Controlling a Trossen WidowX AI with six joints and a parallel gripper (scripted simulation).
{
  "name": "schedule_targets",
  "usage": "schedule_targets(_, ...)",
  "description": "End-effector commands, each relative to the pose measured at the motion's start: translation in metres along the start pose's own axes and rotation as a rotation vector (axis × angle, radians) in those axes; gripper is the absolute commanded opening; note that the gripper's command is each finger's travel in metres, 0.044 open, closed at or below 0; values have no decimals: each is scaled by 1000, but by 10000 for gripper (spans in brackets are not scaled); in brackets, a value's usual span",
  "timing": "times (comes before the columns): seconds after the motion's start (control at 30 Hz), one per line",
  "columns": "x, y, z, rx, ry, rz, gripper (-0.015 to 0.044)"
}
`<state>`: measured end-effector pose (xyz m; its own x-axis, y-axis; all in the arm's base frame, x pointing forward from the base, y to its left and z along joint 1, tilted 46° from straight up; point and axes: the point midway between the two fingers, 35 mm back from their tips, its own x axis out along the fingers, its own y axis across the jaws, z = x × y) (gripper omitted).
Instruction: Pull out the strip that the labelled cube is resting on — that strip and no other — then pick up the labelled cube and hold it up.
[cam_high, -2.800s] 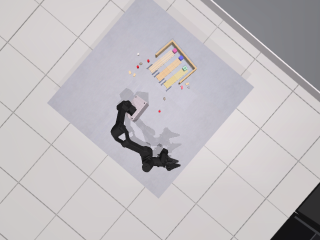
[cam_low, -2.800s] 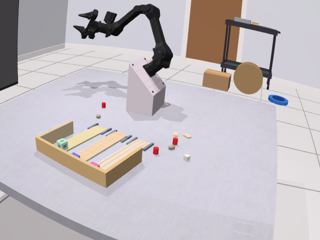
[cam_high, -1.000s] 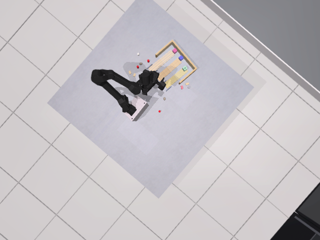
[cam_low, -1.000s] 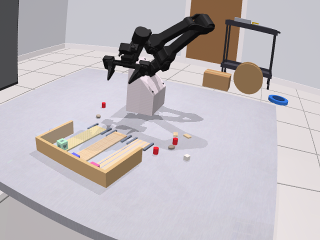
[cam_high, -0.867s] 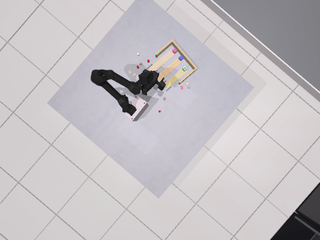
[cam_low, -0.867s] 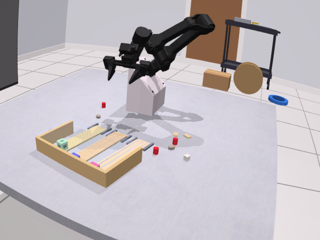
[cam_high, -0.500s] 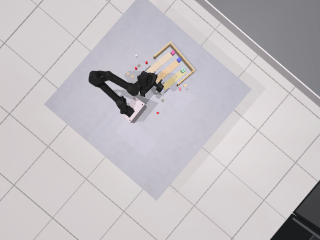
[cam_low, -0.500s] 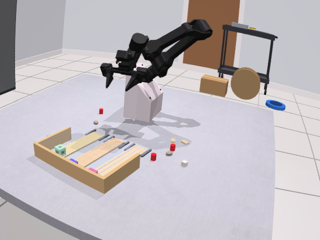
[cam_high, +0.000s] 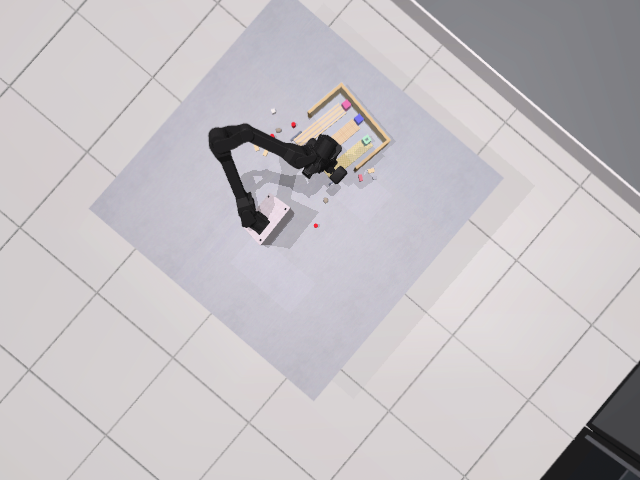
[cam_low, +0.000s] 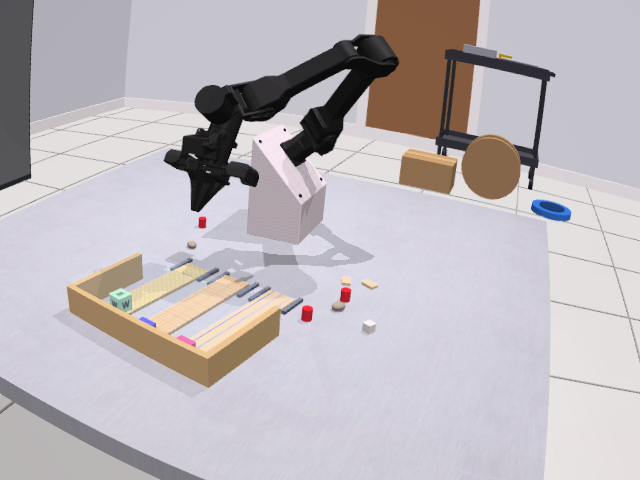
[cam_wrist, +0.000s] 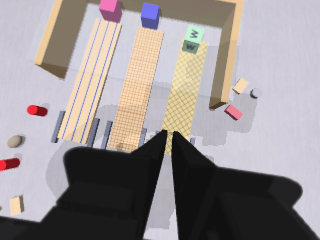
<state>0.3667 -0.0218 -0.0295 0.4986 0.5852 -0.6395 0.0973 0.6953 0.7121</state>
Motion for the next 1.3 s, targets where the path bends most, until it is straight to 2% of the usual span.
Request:
schedule_targets(0.0, 33, -15, -5, 26, 260, -34, 0)
schedule_targets(0.23, 54, -16, -16, 79, 519, -16, 0)
schedule_targets(0.63, 55, -16, -16, 81, 525, -15, 0)
schedule_targets(1.27, 81, -16, -32, 81, 525, -16, 0)
